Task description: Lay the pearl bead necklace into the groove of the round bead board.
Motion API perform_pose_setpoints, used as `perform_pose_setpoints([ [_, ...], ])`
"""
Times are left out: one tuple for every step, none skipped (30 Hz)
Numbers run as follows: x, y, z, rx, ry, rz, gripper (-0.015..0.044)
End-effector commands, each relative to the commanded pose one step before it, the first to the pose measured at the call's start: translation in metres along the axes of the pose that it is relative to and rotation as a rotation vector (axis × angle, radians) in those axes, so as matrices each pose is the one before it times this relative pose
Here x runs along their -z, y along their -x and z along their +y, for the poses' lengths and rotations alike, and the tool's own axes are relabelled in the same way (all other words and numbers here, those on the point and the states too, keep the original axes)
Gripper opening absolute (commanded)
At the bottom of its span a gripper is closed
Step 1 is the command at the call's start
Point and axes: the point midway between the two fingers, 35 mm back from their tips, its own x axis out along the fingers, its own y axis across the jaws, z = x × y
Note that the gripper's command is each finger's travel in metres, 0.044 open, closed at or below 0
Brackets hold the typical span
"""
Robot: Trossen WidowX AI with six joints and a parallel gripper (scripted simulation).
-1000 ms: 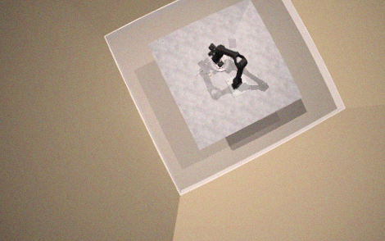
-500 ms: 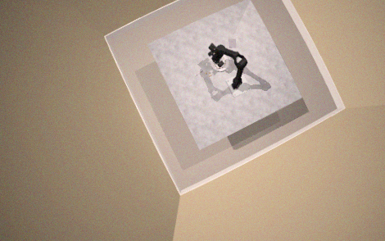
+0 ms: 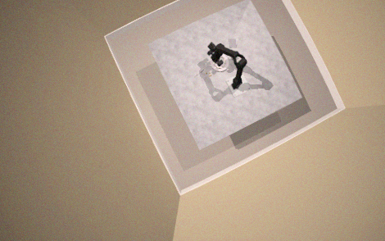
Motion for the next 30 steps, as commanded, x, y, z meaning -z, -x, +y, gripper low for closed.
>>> perform_pose_setpoints([
  [0.00067,-0.00308,0.00023,0.01124,-0.0027,0.00093,0.0000],
  [0.00000,-0.00068,0.00001,0.00000,0.0000,0.00000,0.0000],
  [0.00000,-0.00113,0.00001,0.00000,0.0000,0.00000,0.0000],
  [0.00000,-0.00148,0.00000,0.00001,0.0000,0.00000,0.0000],
  [0.00000,-0.00151,-0.00001,0.00001,0.0000,0.00000,0.0000],
  [0.00000,-0.00148,-0.00001,0.00001,0.0000,0.00000,0.0000],
  [0.00000,-0.00113,-0.00002,0.00001,0.0000,0.00000,0.0000],
  [0.00000,-0.00068,-0.00001,0.00000,0.0000,0.00000,0.0000],
  [0.00000,-0.00023,0.00000,0.00000,0.0000,0.00000,0.0000],
  [0.00000,0.00000,0.00000,0.00000,0.0000,0.00000,0.0000],
  [0.00000,0.00000,0.00000,0.00000,0.0000,0.00000,0.0000],
  [0.00000,0.00000,0.00000,0.00000,0.0000,0.00000,0.0000],
  [-0.00031,0.00355,0.00029,-0.00564,0.0027,-0.00102,0.0026],
  [0.00000,0.00000,0.00000,0.00000,0.0000,0.00000,0.0053],
  [0.00000,0.00000,0.00000,0.00000,0.0000,0.00000,0.0079],
  [0.00000,0.00000,0.00000,0.00000,0.0000,0.00000,0.0105],
  [0.00000,0.00000,0.00000,0.00000,0.0000,0.00000,0.0131],
  [0.00000,0.00000,0.00000,0.00000,0.0000,0.00000,0.0157],
  [0.00000,0.00000,0.00000,0.00000,0.0000,0.00000,0.0184],
  [0.00000,0.00000,0.00000,0.00000,0.0000,0.00000,0.0210],
  [0.00000,0.00000,0.00000,0.00000,0.0000,0.00000,0.0236],
  [0.00000,0.00000,0.00000,0.00000,0.0000,0.00000,0.0263],
  [0.00000,0.00000,0.00000,0.00000,0.0000,0.00000,0.0289],
  [0.00000,0.00000,0.00000,0.00000,0.0000,0.00000,0.0315],
  [0.00002,0.00040,-0.00002,0.00045,-0.0002,0.00008,0.0341],
  [0.00007,0.00120,-0.00006,0.00135,-0.0006,0.00025,0.0368],
  [0.00011,0.00180,-0.00010,0.00202,-0.0010,0.00037,0.0394],
  [0.00007,0.00120,-0.00008,0.00135,-0.0007,0.00025,0.0420],
  [-0.00031,-0.00315,0.00005,-0.00163,0.0022,-0.00089,0.0440],
  [0.00000,0.00152,0.00000,0.00089,-0.0010,0.00041,0.0440],
])
